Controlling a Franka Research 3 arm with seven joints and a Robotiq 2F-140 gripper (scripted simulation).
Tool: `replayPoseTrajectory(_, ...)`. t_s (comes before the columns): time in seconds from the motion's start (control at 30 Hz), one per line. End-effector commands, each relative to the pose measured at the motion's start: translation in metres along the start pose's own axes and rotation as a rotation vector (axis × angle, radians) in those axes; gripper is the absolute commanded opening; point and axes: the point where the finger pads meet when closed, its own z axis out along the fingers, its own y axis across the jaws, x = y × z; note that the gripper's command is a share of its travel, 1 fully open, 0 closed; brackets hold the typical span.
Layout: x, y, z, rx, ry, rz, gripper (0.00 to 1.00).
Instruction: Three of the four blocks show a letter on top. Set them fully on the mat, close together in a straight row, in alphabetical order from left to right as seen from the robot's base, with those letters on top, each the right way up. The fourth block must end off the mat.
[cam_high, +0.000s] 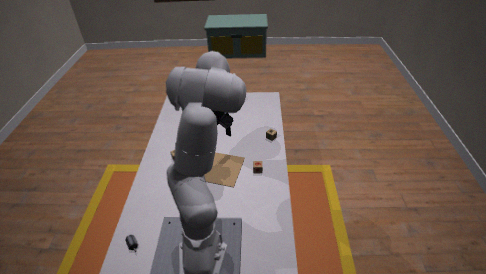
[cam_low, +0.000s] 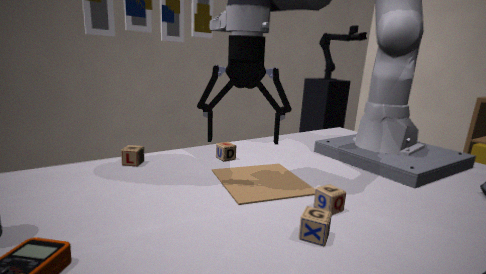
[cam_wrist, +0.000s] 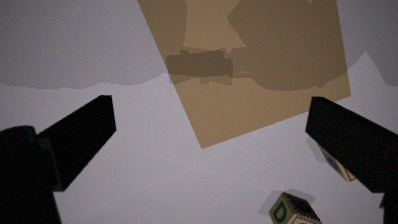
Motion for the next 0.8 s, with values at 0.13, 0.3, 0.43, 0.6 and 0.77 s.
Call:
replayPoseTrajectory(0.13, -0.019, 0.010, 0.000, -0.004, 0.008, -0.179, 1.00)
replayPoseTrajectory(0.3, -0.044, 0.023, -0.001, -0.003, 0.008, -0.314, 1.00)
replayPoseTrajectory(0.43, -0.060, 0.032, -0.002, -0.002, 0.008, -0.400, 1.00)
replayPoseTrajectory(0.6, -0.079, 0.043, -0.004, 0.000, 0.008, -0.506, 1.00)
replayPoseTrajectory(0.77, -0.096, 0.054, -0.005, 0.002, 0.007, -0.600, 1.00)
